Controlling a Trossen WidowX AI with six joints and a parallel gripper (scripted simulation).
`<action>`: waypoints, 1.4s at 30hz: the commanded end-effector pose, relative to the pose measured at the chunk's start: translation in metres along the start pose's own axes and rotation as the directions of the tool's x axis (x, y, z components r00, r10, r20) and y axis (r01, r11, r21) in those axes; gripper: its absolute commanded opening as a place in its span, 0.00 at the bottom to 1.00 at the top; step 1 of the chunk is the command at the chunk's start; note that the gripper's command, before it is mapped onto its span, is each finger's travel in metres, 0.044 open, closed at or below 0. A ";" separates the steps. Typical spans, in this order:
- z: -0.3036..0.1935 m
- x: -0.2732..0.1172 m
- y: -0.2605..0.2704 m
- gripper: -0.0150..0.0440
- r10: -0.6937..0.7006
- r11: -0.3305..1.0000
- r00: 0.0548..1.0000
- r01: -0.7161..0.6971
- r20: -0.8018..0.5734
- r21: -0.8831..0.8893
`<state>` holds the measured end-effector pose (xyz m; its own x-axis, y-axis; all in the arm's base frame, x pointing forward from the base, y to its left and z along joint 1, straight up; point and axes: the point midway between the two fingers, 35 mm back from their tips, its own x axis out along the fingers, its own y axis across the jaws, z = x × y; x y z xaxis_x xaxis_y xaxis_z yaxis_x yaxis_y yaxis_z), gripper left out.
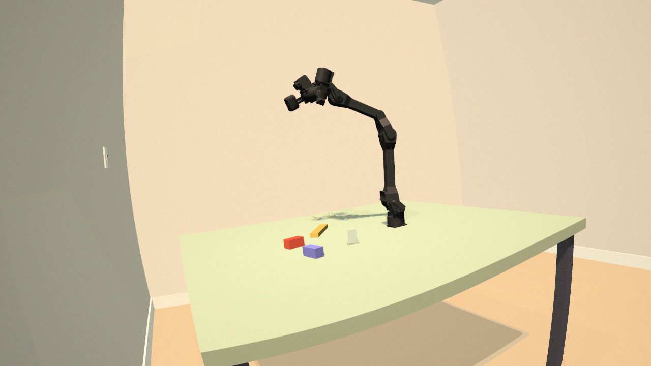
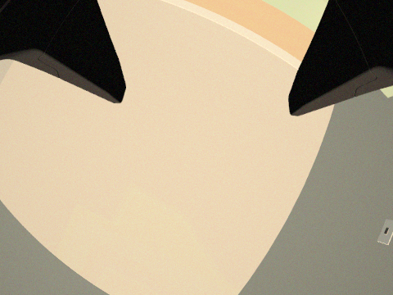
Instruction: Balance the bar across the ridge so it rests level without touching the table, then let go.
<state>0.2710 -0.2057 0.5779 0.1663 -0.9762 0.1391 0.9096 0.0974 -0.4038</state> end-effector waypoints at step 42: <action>-0.420 -0.074 0.170 0.79 0.423 -0.666 -0.111 -0.711 -0.899 -0.225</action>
<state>0.2703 -0.2139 0.1358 0.0715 -0.1485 -0.9863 -0.7820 0.6055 -0.1479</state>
